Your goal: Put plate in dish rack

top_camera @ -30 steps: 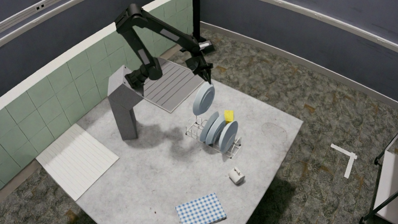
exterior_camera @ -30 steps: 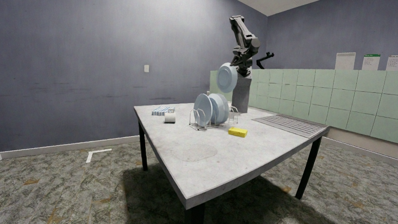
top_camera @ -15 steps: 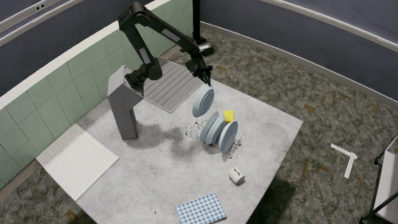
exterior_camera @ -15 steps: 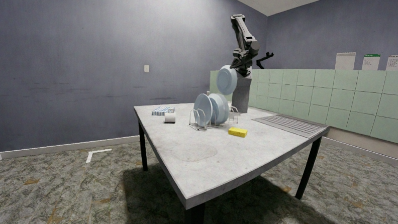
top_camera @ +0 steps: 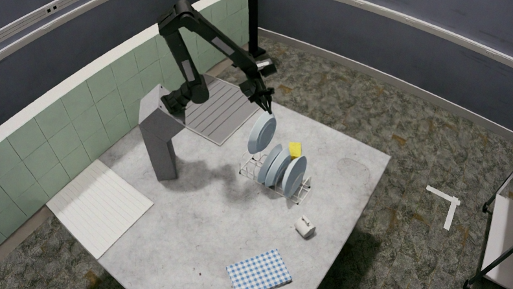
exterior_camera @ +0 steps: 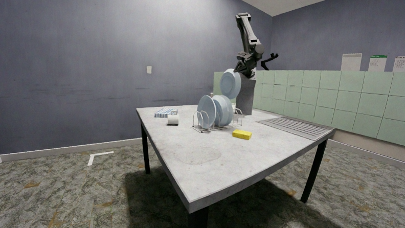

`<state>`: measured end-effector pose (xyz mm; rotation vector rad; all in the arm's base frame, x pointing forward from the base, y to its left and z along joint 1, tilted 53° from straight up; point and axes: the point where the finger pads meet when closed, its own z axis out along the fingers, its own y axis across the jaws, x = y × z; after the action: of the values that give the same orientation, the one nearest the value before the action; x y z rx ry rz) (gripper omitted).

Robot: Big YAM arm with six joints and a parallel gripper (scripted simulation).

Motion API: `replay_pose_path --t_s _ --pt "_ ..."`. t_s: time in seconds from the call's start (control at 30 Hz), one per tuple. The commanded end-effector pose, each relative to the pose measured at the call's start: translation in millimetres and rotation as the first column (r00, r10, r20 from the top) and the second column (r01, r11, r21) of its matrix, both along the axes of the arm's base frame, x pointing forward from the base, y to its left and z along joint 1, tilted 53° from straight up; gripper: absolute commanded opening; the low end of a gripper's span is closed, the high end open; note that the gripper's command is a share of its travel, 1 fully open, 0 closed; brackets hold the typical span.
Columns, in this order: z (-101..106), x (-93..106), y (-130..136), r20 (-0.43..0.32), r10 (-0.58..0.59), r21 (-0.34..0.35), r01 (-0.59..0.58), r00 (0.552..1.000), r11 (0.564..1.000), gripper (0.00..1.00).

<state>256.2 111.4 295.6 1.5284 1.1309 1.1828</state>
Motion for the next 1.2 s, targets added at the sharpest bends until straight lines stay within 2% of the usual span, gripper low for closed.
replay_pose_path --t_s 0.0,0.47,0.63,0.77,0.87,1.0,1.03,1.1,1.17 --pt "17.2 2.5 -8.6 0.035 -0.033 0.024 0.032 0.999 0.999 0.00" --pt "14.2 3.4 -7.5 0.030 -0.033 0.016 0.032 0.999 0.999 0.00" --pt "3.1 5.6 -4.9 0.015 -0.032 -0.008 0.032 0.999 0.999 0.00" --pt "6.5 8.0 -2.5 0.021 -0.032 0.000 0.032 0.999 0.999 0.00" --pt "-3.4 10.2 -0.7 0.012 -0.031 -0.014 0.032 0.999 0.999 0.00" --pt "-0.5 12.3 1.5 0.017 -0.031 -0.008 0.031 0.999 0.999 0.00" --pt "10.5 10.8 -1.0 0.039 -0.032 0.024 0.031 0.999 0.999 0.00" --pt "-4.4 15.0 4.0 0.016 -0.031 -0.011 0.031 0.999 0.999 0.00" --pt "-10.1 16.5 5.1 0.011 -0.031 -0.018 0.031 0.999 0.999 0.00"
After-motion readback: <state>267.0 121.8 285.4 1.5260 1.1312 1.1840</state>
